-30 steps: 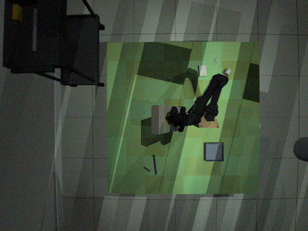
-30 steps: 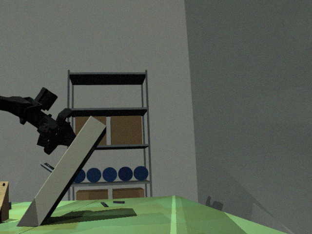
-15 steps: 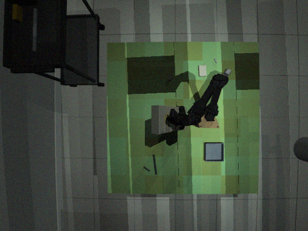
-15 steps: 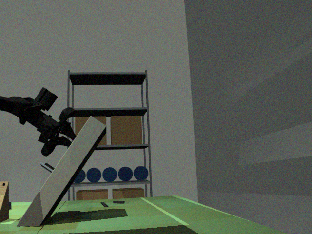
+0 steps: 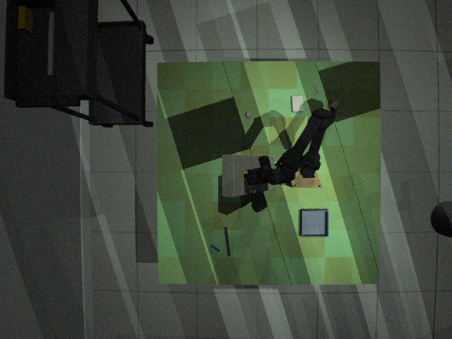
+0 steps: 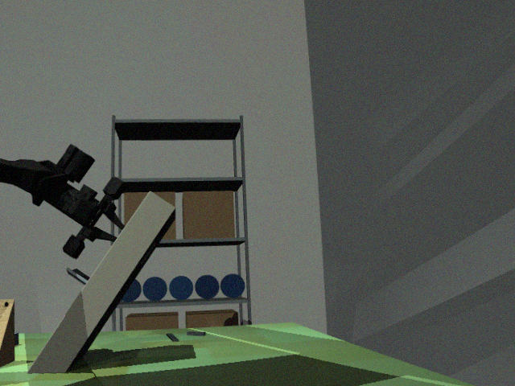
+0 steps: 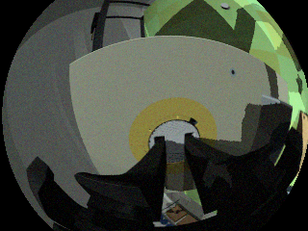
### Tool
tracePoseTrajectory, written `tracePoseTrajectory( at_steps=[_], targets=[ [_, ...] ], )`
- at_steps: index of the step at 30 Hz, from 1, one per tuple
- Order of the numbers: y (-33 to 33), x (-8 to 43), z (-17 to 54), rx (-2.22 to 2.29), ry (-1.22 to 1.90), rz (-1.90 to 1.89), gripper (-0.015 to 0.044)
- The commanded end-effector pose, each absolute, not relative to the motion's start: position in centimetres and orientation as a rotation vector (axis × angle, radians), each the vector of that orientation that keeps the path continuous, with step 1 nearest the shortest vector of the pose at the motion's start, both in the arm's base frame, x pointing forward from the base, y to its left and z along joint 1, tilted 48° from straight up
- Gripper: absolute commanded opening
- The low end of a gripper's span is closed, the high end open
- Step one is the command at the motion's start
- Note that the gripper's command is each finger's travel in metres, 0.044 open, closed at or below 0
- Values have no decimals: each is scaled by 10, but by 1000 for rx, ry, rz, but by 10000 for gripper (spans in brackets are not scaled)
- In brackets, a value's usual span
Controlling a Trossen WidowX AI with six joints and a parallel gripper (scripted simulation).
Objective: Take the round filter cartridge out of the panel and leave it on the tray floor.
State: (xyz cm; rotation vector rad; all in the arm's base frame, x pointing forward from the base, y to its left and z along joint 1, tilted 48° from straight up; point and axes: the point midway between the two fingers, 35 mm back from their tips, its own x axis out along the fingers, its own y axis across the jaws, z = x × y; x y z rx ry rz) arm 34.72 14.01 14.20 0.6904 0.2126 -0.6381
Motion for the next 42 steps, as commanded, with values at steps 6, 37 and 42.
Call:
tracePoseTrajectory(
  at_steps=[6, 37, 42],
  targets=[
    [136, 353, 140, 399, 311, -598, 0],
    [135, 354, 139, -183, 472, -476, 0],
    [135, 354, 139, -183, 472, -476, 0]
  ],
)
